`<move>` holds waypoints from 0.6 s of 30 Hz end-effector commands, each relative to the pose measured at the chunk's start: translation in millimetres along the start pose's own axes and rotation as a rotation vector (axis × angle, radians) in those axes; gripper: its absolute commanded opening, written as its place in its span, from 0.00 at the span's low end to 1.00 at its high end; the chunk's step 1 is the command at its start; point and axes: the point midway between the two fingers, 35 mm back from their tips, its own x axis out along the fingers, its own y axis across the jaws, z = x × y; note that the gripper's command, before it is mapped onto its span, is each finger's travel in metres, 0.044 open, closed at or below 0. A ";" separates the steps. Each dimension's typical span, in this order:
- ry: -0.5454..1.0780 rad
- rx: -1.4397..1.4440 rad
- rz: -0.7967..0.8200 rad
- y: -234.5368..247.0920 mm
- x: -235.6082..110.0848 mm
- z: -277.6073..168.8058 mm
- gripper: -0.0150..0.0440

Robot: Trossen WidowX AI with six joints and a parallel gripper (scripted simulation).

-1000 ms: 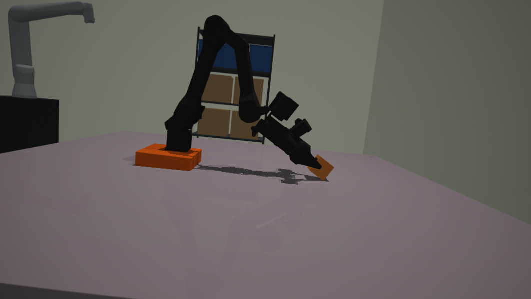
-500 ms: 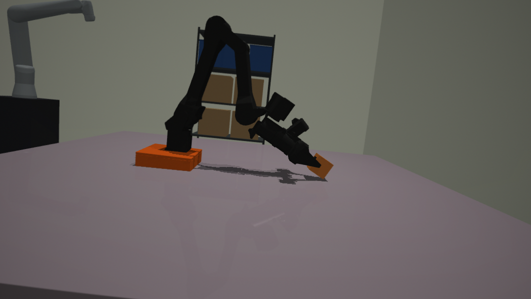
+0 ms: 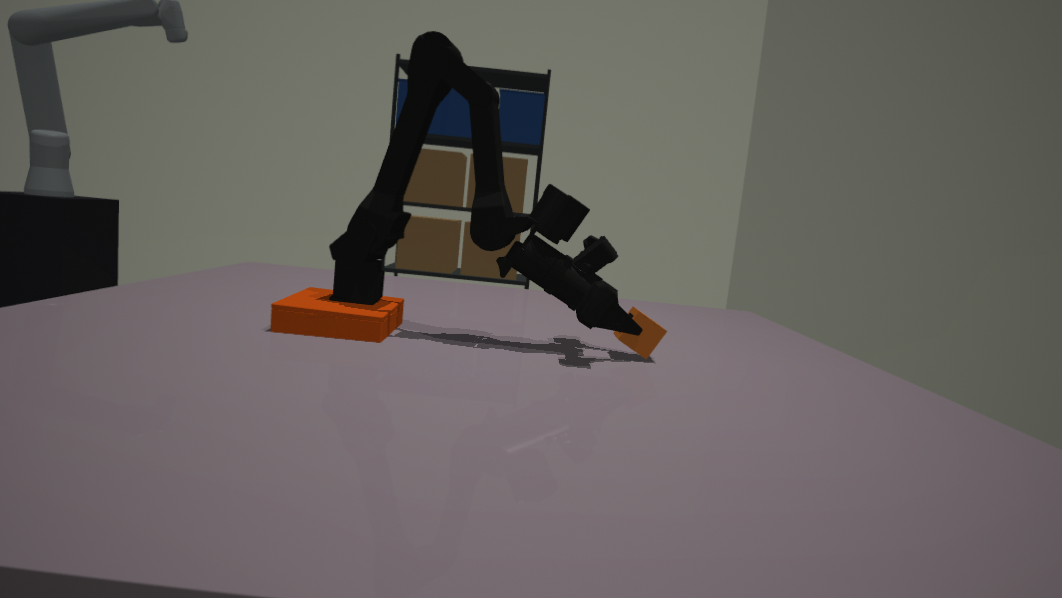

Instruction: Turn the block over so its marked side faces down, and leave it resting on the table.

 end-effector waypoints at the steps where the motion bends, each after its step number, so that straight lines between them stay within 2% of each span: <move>1: -0.004 0.007 0.003 0.4 0.0 0.8 0.83; 5: -0.004 0.007 0.003 0.4 0.0 0.8 1.00; 18: -0.004 0.007 0.003 0.4 0.0 0.8 1.00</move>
